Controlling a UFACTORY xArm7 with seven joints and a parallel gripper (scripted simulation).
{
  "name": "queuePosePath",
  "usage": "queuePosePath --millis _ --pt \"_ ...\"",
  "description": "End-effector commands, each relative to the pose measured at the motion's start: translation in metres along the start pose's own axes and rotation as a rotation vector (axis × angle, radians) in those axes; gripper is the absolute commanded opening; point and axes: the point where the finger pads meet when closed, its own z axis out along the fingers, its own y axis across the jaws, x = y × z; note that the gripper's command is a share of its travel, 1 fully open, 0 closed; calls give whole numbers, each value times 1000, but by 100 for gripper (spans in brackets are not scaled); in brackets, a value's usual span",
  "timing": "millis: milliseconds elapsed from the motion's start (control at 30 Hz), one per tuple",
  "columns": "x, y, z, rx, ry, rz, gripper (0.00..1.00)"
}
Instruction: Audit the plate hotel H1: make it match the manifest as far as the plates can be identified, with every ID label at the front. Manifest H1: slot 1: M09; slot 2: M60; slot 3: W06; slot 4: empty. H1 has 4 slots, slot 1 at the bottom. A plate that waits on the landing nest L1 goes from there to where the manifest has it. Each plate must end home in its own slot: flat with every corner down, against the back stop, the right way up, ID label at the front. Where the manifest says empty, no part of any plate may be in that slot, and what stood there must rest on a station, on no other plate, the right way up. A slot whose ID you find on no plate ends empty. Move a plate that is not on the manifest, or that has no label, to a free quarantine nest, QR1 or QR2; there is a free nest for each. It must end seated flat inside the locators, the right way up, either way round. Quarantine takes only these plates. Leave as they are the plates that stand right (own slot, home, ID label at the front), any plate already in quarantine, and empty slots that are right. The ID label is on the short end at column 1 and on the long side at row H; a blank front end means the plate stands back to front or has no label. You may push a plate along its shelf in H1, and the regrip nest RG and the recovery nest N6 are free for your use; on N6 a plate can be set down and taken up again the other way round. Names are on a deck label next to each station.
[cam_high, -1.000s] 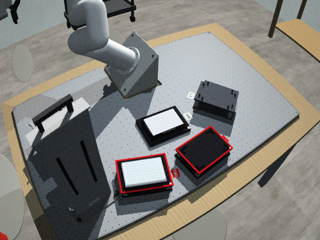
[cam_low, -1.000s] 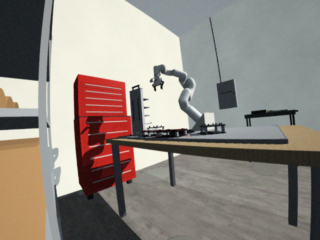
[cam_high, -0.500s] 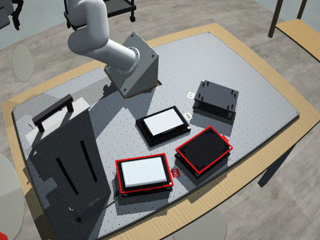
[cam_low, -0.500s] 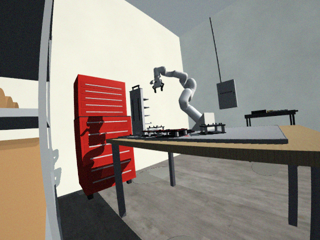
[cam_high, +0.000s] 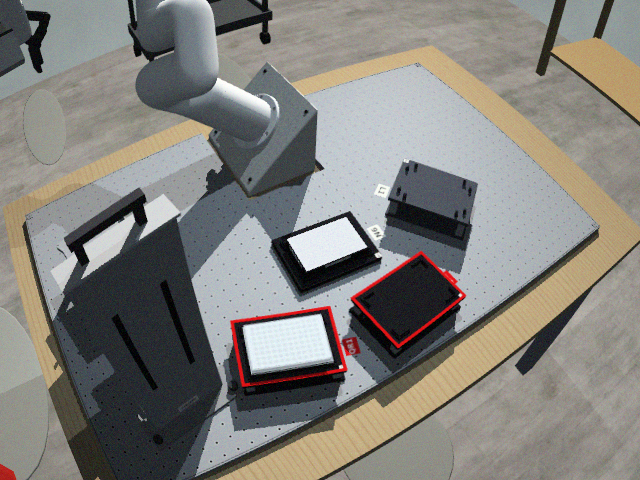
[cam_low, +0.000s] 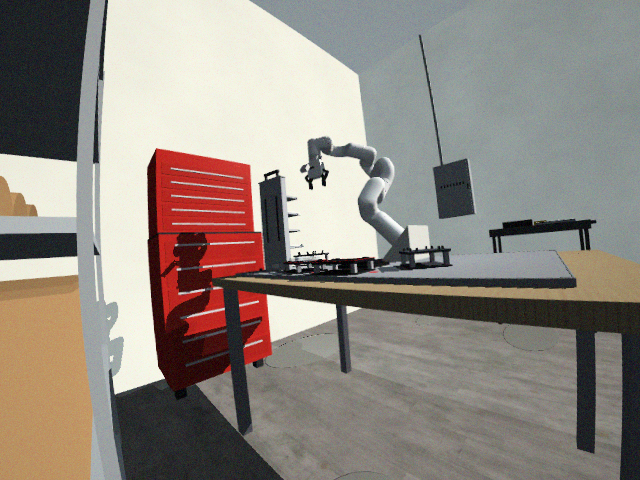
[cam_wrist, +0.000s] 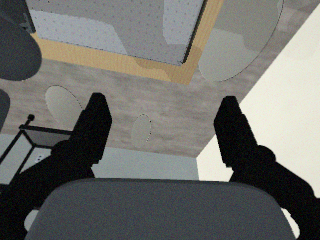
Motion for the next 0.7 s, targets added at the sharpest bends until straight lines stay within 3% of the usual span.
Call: queuePosePath --millis 0,667 --pt "0 0 3 -4 2 0 100" --pt "0 0 33 -4 2 0 100"
